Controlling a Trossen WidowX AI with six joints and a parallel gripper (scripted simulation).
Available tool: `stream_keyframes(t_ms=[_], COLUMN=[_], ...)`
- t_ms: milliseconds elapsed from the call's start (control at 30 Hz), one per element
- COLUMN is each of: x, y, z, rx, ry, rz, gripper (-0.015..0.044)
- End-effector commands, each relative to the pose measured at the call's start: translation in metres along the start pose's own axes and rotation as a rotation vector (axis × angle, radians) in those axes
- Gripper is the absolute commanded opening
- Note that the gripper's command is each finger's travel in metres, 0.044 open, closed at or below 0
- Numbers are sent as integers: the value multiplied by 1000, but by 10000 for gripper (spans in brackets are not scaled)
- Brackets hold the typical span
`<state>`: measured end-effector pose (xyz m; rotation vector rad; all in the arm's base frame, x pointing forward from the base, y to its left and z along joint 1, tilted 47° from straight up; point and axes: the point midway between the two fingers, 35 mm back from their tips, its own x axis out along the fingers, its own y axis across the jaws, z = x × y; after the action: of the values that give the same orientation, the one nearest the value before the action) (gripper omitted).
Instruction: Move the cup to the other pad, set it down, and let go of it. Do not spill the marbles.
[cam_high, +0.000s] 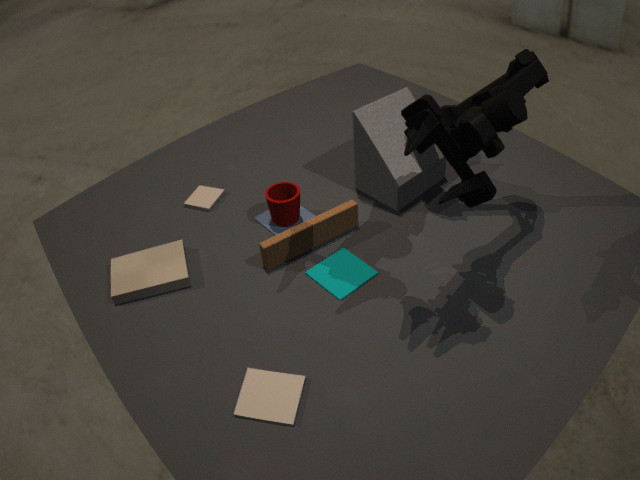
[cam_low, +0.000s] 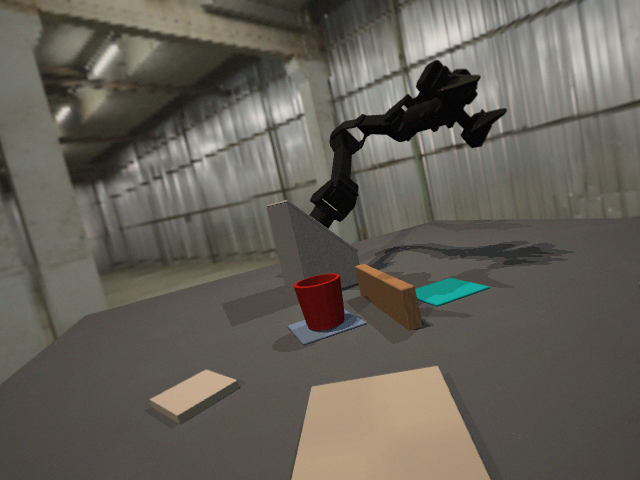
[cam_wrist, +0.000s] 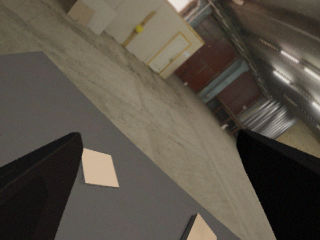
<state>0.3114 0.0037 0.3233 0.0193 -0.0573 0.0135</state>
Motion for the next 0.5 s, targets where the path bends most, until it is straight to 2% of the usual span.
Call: stream_keyframes(t_ms=[0,100,267,300,467], x=[1,12,40,42,45], y=[0,-6,-30,-35,-63], z=[-1,-21,-100,-117,-187], rx=[-4,-60,-222,-246,-375], ry=[6,98,436,505,791], rz=[0,0,47,65,219], gripper=[374,295,164,148,148])
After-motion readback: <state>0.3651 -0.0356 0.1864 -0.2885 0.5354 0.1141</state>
